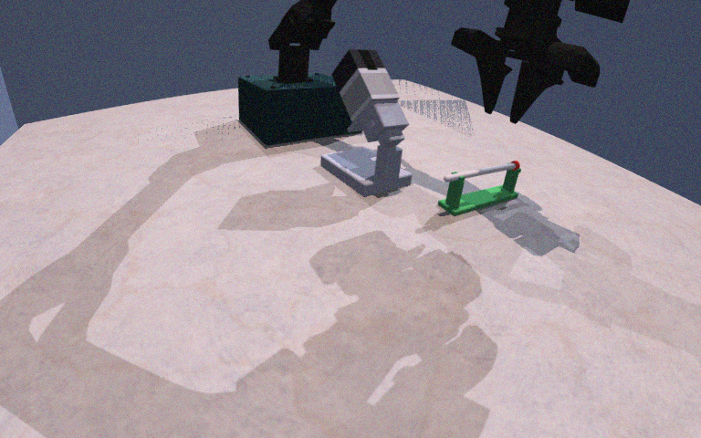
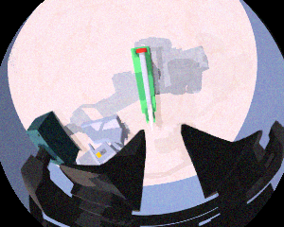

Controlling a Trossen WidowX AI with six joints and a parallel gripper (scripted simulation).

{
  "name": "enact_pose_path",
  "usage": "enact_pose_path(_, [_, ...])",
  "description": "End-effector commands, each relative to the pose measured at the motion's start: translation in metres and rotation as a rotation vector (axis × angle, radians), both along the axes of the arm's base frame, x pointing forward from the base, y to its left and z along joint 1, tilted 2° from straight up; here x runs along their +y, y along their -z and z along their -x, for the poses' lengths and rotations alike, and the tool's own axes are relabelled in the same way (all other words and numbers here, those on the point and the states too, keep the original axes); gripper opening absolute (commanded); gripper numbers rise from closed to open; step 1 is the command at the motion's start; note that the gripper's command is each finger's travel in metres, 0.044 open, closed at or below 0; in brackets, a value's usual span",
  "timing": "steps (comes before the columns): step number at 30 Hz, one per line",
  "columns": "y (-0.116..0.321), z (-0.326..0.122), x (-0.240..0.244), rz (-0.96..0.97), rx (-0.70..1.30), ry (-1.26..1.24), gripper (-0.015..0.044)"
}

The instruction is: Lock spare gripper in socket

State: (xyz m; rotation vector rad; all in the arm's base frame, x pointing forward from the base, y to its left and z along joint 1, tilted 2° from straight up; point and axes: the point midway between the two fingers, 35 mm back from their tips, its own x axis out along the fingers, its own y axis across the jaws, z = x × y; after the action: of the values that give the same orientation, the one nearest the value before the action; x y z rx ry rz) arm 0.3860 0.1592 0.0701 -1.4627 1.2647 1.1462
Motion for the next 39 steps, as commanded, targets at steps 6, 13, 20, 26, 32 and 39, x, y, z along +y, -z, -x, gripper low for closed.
enact_pose_path(6, [0.054, 0.006, 0.003, 0.015, 0.023, -0.008, 0.0180])
enact_pose_path(13, [0.061, 0.005, 0.003, 0.015, 0.023, -0.008, 0.0180])
enact_pose_path(20, [0.073, 0.005, 0.004, 0.015, 0.023, -0.008, 0.0180])
enact_pose_path(26, [0.083, 0.005, 0.005, 0.015, 0.023, -0.008, 0.0180])
enact_pose_path(32, [0.093, 0.006, 0.006, 0.015, 0.023, -0.008, 0.0180])
enact_pose_path(39, [0.104, 0.006, 0.006, 0.015, 0.023, -0.008, 0.0180])
